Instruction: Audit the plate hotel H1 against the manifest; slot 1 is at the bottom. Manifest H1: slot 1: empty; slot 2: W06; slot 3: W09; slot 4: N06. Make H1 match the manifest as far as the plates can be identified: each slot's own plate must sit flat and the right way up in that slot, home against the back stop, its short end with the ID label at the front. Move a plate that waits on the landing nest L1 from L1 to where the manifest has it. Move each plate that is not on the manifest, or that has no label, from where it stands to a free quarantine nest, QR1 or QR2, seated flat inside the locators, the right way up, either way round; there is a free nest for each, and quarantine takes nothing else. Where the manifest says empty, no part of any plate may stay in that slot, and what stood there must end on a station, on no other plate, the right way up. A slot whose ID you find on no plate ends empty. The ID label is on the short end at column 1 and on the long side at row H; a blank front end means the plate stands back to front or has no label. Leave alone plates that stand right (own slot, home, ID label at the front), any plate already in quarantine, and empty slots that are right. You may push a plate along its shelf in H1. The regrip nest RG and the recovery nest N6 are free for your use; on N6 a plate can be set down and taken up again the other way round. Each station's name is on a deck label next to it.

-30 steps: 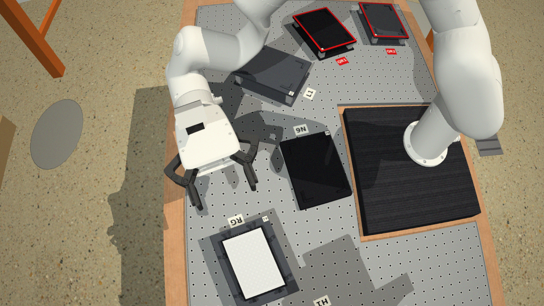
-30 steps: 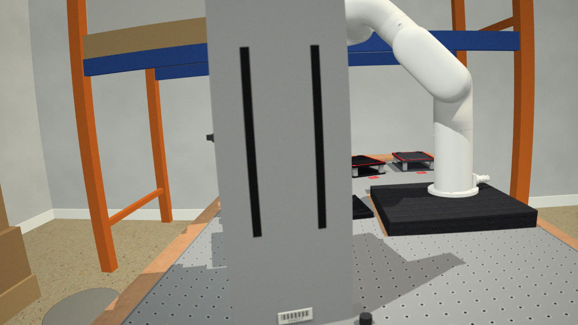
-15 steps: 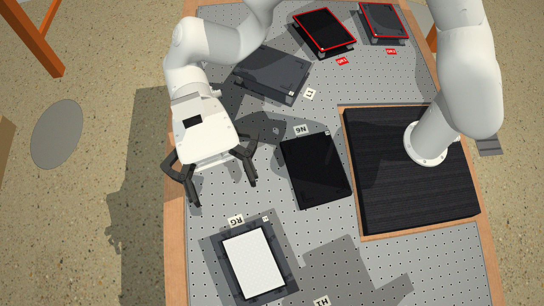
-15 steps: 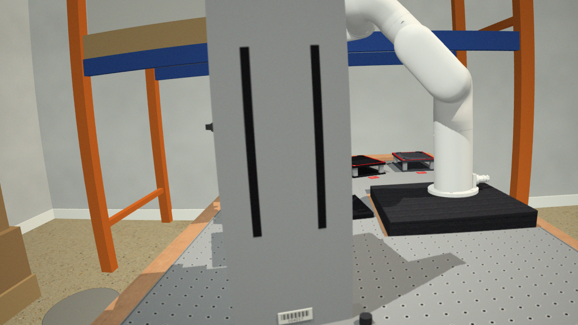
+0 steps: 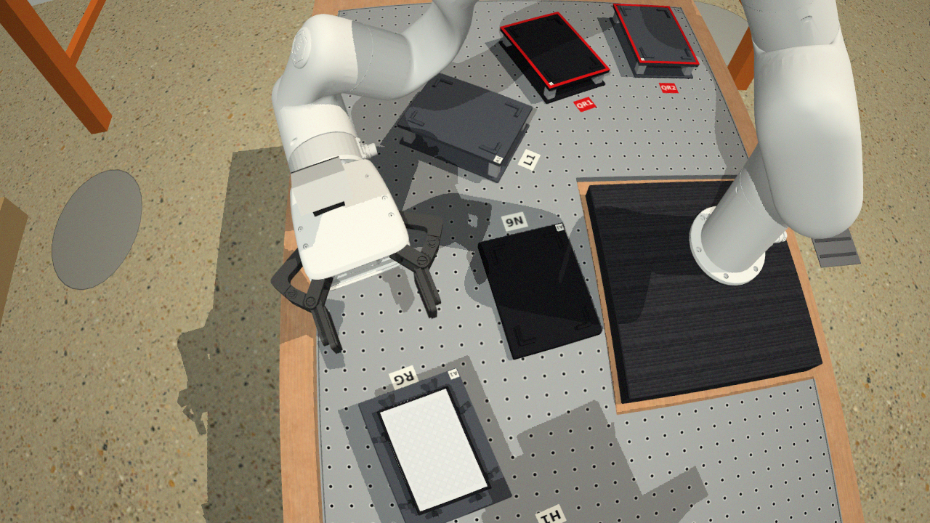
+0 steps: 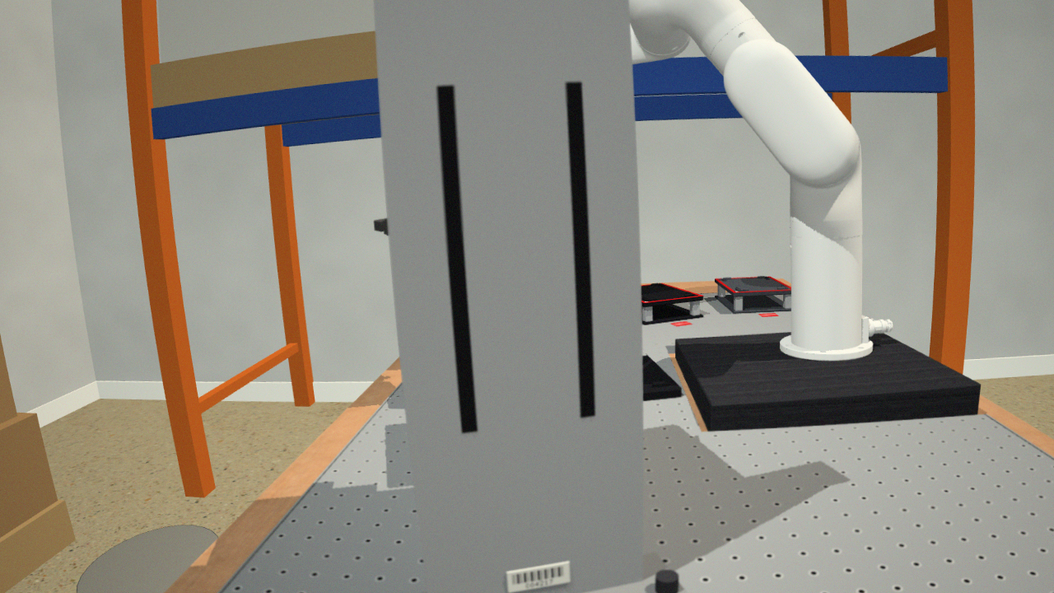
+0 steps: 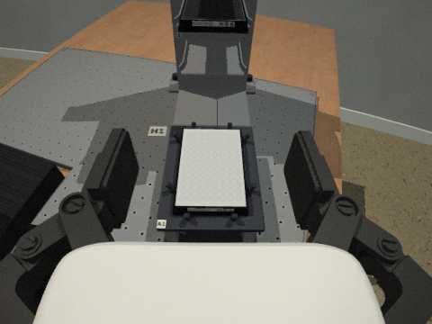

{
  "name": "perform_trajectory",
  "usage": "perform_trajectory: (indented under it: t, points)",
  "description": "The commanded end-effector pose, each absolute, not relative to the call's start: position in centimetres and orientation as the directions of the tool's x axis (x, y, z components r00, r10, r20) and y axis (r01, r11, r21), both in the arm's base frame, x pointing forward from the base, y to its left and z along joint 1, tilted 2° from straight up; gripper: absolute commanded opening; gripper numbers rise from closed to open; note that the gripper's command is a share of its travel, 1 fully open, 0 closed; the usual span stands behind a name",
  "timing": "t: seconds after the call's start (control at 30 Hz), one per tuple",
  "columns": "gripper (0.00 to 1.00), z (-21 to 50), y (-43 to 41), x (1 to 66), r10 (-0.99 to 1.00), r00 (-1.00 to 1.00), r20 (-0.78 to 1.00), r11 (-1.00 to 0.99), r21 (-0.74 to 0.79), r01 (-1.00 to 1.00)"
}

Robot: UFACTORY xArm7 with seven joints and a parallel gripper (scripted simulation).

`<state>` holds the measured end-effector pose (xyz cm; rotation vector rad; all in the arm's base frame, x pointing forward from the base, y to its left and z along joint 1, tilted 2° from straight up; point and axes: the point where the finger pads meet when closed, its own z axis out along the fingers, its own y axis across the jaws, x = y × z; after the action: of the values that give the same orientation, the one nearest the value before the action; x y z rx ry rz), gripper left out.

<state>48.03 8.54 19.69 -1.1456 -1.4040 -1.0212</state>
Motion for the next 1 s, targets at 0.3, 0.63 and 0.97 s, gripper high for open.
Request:
perform_trajectory:
  t: [0.3,0.63,0.97]
  points:
    - [1.0,19.81,8.56,48.09,0.316,-0.075,0.946,0.19,0.014,0.982]
    - [1.0,19.82,8.56,48.1,0.465,-0.103,0.879,0.19,0.015,0.982]
    - [1.0,19.82,8.56,48.11,0.576,-0.123,0.808,0.19,0.015,0.982]
